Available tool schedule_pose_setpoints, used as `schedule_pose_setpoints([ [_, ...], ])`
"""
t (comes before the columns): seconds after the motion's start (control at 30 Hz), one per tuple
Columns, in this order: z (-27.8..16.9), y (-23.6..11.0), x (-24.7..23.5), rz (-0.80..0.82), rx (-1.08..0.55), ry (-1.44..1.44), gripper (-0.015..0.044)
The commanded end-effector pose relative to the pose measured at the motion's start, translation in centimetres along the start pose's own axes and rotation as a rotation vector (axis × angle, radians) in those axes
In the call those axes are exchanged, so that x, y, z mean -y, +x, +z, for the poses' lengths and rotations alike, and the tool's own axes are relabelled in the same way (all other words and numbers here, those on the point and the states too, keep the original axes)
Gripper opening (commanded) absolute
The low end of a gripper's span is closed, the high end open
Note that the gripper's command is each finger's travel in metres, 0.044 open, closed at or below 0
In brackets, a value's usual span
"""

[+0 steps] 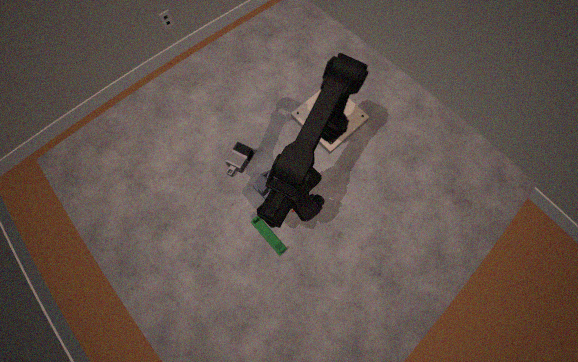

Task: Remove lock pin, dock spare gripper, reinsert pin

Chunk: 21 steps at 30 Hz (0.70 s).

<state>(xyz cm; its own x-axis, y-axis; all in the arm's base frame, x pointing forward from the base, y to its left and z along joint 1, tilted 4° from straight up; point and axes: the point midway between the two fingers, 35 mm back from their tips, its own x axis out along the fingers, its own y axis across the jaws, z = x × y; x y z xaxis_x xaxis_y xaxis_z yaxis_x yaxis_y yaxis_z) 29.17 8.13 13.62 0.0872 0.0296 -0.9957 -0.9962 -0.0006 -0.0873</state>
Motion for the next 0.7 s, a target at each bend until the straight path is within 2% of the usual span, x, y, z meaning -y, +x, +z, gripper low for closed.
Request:
schedule_pose_setpoints([
  [0.0, 0.1, 0.6, 0.1, 0.001, 0.005, 0.003, 0.0300],
  [0.67, 0.0, 3.9, 0.0, 0.001, 0.005, 0.003, 0.0300],
])
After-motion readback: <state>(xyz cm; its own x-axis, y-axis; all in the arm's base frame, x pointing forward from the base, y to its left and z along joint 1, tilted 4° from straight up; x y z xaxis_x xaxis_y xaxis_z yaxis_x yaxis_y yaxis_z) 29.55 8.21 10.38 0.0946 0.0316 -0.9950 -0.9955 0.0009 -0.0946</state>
